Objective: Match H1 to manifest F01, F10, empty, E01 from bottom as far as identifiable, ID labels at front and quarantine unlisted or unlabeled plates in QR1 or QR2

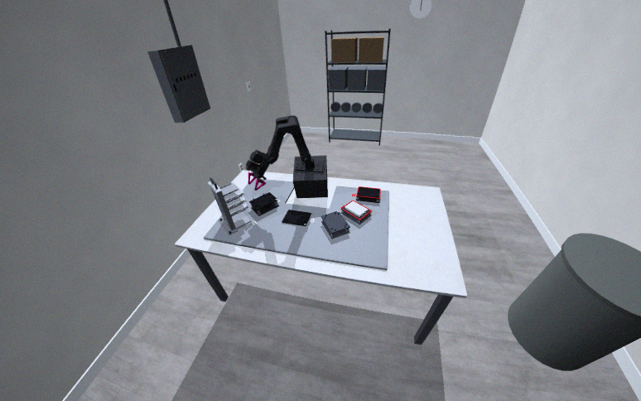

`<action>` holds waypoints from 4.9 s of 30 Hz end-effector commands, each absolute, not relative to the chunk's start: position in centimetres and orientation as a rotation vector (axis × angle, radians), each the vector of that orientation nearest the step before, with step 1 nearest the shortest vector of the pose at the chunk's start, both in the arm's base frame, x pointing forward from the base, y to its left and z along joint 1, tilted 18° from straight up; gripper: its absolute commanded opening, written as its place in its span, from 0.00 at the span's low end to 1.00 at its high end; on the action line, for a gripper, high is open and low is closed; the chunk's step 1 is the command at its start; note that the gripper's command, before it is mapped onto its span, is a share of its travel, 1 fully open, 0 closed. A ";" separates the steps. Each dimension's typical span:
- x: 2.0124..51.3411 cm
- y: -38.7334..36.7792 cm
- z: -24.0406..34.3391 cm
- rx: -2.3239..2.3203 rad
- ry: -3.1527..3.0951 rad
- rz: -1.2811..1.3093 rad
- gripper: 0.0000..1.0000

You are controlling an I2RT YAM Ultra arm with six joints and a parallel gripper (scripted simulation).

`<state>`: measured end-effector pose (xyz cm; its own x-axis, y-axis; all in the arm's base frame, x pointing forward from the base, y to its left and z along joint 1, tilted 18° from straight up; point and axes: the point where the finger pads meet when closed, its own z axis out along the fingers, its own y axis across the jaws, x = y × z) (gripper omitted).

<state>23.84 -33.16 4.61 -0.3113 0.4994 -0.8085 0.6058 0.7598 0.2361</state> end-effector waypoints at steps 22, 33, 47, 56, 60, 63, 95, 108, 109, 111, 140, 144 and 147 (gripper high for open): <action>25.9 -35.6 5.9 0.829 1.958 -0.155 1.00; 26.8 -36.3 6.2 0.829 1.958 -0.156 1.00; 28.0 -37.4 6.5 0.829 1.957 -0.156 1.00; 28.9 -38.2 6.8 0.829 1.957 -0.156 1.00; 29.2 -38.4 6.9 0.829 1.957 -0.156 1.00; 29.4 -38.6 6.9 0.829 1.957 -0.156 1.00; 29.9 -39.1 7.1 0.829 1.956 -0.156 0.86; 29.3 -38.5 6.9 0.829 1.957 -0.156 0.86; 29.2 -38.5 6.9 0.829 1.957 -0.156 0.86; 29.1 -38.4 6.9 0.829 1.957 -0.156 0.86; 26.5 -36.1 6.2 0.829 1.958 -0.156 0.86; 26.1 -35.8 6.1 0.829 1.958 -0.155 0.86; 26.0 -35.7 6.0 0.829 1.958 -0.155 0.86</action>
<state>26.17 -35.49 5.43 -0.3080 0.4958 -0.8119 0.6092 0.7583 0.2320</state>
